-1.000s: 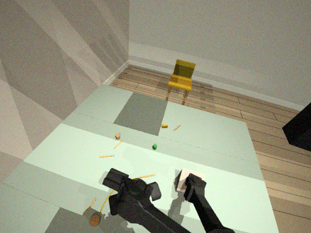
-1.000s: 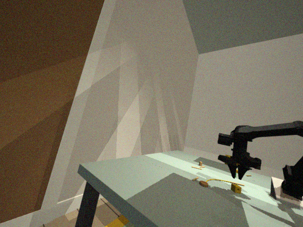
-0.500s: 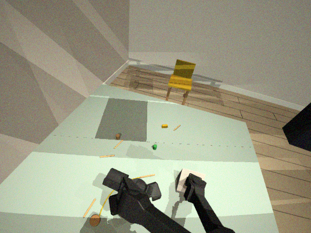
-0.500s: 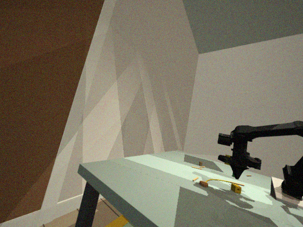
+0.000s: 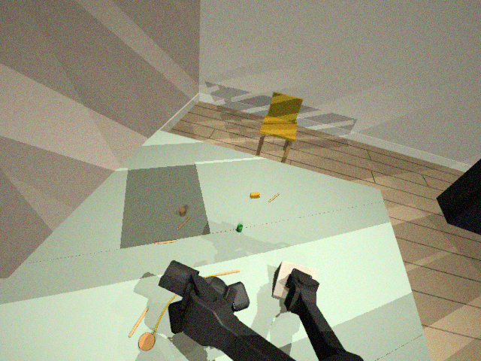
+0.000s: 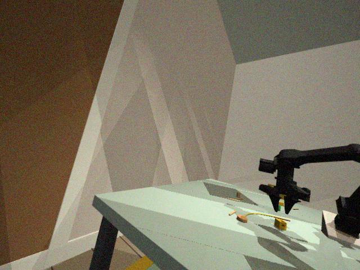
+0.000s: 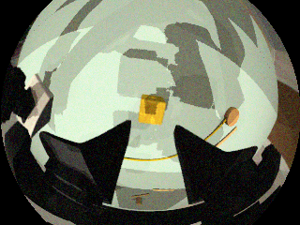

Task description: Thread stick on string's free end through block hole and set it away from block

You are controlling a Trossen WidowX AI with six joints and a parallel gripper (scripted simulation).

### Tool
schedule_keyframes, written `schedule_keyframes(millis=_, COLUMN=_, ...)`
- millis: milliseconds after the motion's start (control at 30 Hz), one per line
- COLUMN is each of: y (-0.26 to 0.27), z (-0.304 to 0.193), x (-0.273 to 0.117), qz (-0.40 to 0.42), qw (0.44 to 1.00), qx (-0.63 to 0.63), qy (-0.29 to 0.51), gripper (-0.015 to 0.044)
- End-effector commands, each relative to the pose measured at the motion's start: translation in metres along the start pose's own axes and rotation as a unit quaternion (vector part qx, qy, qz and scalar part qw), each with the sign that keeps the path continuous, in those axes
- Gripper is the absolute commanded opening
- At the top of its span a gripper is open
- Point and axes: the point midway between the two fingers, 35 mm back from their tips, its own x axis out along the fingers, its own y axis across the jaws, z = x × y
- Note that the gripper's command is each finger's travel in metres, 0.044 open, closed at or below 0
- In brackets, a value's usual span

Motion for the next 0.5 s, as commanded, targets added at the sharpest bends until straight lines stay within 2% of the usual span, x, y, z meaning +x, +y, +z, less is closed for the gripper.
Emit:
schedule_keyframes(millis=0, y=0.0000, z=0.0000, x=0.0000, qz=0.000, qw=1.000, qx=0.000, qy=0.000, gripper=0.0214)
schedule_keyframes(millis=267, y=0.0000, z=0.0000, x=0.0000, qz=0.000, qw=1.000, qx=0.000, qy=0.000, gripper=0.0004)
schedule_keyframes(millis=467, y=0.0000, z=0.0000, x=0.0000, qz=0.000, qw=1.000, qx=0.000, qy=0.000, gripper=0.0000)
